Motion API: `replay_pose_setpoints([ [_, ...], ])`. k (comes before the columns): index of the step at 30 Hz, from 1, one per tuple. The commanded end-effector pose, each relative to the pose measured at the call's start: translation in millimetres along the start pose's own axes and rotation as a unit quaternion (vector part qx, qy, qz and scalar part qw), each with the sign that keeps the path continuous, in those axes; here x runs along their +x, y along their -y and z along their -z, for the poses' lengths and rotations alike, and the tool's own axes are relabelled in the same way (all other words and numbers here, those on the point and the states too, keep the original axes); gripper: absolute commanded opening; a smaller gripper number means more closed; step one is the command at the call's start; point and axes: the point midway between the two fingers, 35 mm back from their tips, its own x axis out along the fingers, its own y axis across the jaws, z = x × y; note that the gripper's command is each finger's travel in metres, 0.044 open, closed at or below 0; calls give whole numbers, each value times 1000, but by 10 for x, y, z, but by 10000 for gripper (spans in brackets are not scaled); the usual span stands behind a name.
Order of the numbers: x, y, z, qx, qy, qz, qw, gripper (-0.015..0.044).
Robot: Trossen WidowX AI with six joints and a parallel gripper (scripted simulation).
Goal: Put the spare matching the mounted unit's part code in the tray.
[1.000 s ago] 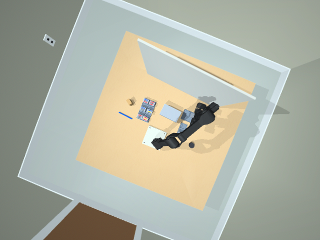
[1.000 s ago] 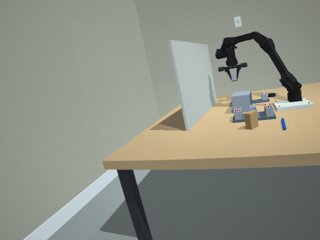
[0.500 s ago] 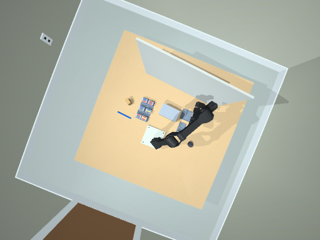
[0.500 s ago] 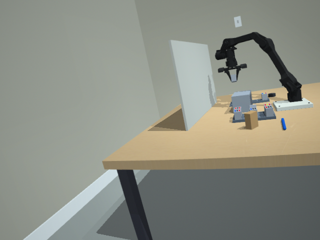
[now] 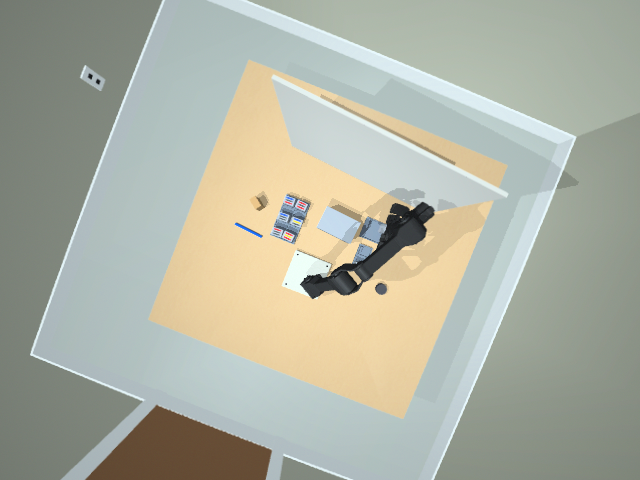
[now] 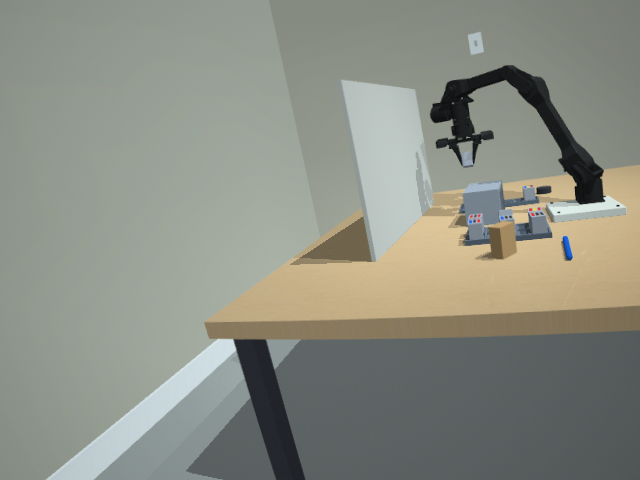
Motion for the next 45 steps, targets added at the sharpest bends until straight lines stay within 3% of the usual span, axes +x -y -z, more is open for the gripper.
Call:
replay_pose_setpoints([
  [1, 25, -8, 1, 2, -1, -1, 1000, 0],
  [45, 326, -45, -20, 2, -2, 0, 1000, 0],
])
